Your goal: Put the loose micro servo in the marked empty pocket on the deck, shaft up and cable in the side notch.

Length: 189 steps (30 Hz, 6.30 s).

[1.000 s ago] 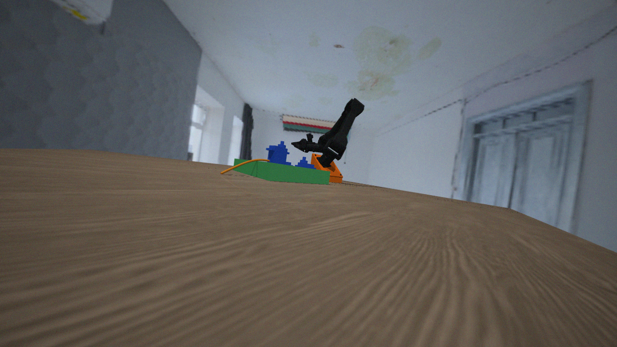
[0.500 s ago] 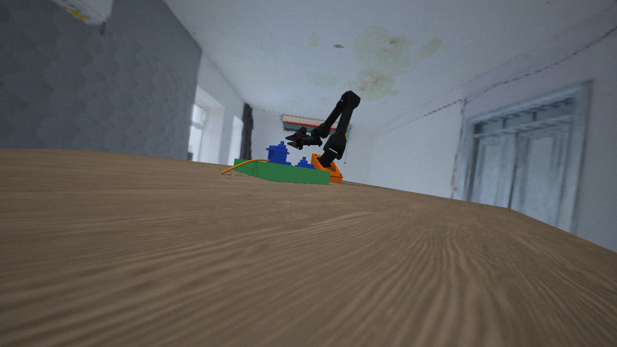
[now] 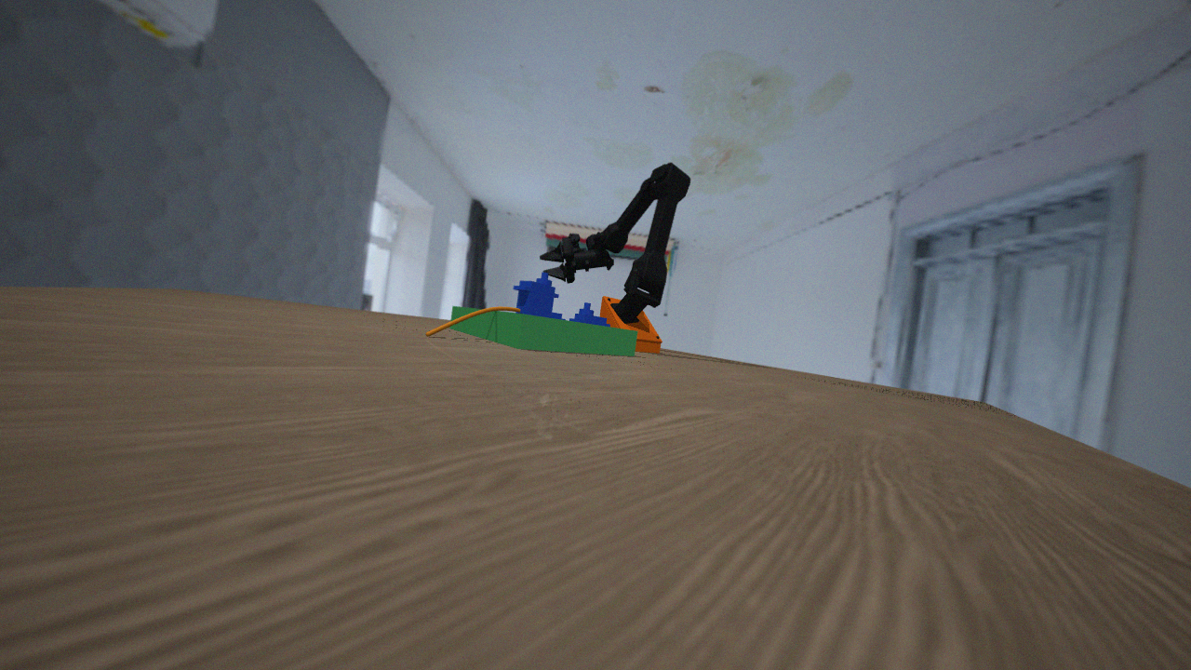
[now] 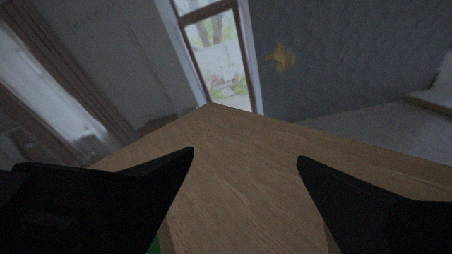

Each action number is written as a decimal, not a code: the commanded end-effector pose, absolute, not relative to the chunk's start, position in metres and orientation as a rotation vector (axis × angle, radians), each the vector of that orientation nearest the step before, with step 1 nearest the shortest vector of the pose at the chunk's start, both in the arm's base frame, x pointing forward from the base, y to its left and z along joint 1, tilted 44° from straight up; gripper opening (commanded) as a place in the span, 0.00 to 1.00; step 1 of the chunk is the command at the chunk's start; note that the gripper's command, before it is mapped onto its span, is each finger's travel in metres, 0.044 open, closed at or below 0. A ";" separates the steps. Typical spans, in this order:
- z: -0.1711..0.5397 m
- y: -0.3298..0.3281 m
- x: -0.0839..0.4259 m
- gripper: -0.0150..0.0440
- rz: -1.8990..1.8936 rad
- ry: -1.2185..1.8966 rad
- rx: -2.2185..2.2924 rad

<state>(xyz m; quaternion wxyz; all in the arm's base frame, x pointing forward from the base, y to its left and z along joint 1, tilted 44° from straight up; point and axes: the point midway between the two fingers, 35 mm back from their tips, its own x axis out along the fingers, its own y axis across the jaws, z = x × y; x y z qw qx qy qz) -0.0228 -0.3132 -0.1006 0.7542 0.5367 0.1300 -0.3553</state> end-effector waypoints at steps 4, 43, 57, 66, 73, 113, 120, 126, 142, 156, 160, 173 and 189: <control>-0.098 -0.316 -0.014 1.00 -0.760 0.310 1.188; -0.013 -0.281 0.190 1.00 -0.775 0.657 2.263; 0.031 -0.226 0.253 1.00 -1.050 0.858 2.588; 0.060 -0.181 0.281 1.00 -1.350 0.966 2.731; 0.082 -0.142 0.296 1.00 -1.644 1.013 2.782; 0.088 -0.048 0.311 1.00 -2.214 0.973 2.732; 0.087 -0.046 0.311 0.82 -2.214 0.973 2.732; 0.087 -0.046 0.311 0.56 -2.214 0.973 2.732; 0.108 -0.063 0.301 0.25 -2.215 0.972 2.731; 0.109 -0.061 0.289 0.25 -2.216 0.972 2.731; 0.108 -0.059 0.277 0.25 -2.218 0.972 2.730; 0.072 -0.096 0.269 0.25 -2.217 0.968 2.730; 0.069 -0.099 0.269 0.25 -1.809 1.219 2.573</control>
